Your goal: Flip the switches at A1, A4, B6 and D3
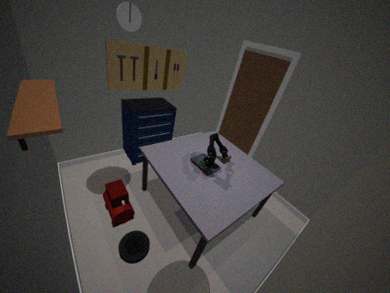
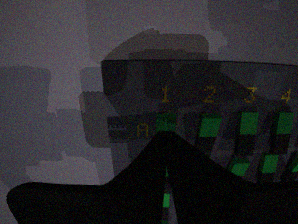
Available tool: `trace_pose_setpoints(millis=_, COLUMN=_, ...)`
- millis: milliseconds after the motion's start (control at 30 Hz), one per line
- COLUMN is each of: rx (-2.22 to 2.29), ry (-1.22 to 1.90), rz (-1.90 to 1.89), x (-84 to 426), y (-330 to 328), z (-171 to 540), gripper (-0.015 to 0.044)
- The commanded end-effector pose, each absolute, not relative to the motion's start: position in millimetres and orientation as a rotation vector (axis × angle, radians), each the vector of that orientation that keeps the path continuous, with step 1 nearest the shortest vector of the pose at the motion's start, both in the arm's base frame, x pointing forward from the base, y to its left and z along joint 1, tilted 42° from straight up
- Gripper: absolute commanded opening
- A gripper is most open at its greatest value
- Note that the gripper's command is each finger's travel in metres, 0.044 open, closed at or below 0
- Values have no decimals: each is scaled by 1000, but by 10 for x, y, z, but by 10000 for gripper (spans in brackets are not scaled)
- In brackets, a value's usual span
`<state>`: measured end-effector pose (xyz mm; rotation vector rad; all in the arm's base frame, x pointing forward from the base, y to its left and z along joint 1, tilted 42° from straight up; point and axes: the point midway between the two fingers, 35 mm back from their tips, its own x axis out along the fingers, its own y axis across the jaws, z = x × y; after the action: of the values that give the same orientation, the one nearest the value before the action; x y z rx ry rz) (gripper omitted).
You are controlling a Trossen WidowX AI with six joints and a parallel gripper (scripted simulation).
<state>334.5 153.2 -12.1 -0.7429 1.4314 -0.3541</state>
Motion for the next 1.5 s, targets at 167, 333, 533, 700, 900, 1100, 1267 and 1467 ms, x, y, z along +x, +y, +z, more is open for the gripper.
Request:
trace_pose_setpoints(millis=167, rx=-751, ry=1433, rz=-357, x=3364, y=1433, z=-217, gripper=0)
trace_pose_setpoints(millis=333, rx=-751, ry=1433, rz=-357, x=3364, y=1433, z=-217, gripper=0)
trace_pose_setpoints(millis=533, rx=-751, ry=1433, rz=-357, x=3364, y=1433, z=-217, gripper=0)
trace_pose_setpoints(millis=700, rx=-751, ry=1433, rz=-357, x=3364, y=1433, z=-217, gripper=0)
trace_pose_setpoints(millis=900, rx=-751, ry=1433, rz=-357, x=3364, y=1433, z=-217, gripper=0)
trace_pose_setpoints(millis=1100, rx=-751, ry=1433, rz=-357, x=3365, y=1430, z=-221, gripper=0)
trace_pose_setpoints(millis=1267, rx=-751, ry=1433, rz=-357, x=3366, y=1426, z=-226, gripper=0)
trace_pose_setpoints(millis=1467, rx=-751, ry=1433, rz=-357, x=3367, y=1420, z=-233, gripper=0)
